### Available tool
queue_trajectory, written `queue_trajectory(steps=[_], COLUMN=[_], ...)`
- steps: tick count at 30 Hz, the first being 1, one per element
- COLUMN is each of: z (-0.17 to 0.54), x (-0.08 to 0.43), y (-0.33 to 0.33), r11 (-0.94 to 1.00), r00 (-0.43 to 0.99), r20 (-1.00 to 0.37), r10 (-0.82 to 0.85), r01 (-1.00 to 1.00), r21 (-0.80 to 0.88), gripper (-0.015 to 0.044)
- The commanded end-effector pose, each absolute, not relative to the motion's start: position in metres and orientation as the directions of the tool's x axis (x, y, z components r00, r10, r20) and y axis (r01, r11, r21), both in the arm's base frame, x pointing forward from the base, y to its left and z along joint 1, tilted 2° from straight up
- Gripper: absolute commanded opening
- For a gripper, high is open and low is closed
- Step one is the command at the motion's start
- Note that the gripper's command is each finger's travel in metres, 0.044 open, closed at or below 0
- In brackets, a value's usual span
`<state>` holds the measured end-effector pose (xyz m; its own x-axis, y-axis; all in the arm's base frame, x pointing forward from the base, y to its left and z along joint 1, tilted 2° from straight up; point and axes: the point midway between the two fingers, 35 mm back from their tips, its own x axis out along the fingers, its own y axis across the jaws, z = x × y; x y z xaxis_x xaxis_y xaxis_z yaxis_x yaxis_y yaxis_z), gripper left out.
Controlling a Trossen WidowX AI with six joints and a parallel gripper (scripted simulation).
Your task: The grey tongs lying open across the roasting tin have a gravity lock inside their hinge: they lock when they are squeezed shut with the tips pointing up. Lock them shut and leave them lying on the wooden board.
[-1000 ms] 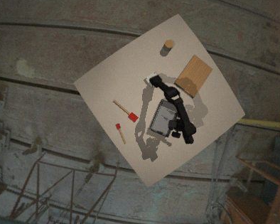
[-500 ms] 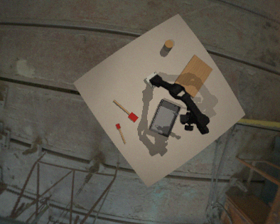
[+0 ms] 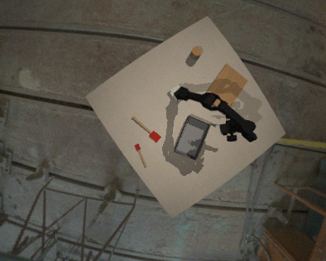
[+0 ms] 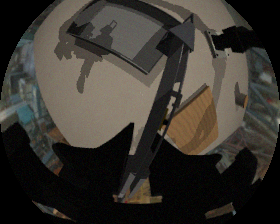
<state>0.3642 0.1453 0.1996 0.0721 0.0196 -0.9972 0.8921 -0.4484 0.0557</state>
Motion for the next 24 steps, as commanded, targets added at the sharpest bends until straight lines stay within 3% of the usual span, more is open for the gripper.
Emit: queue_trajectory(steps=[1,24], z=[0.201,0.197], x=[0.36,0.289], y=[0.154,0.272], r11=[-0.437,-0.178], r00=[0.074,0.067], r20=[-0.997,-0.997], r10=[0.016,0.031], r01=[0.897,0.982], r21=[0.06,0.061], gripper=[-0.015,-0.015])
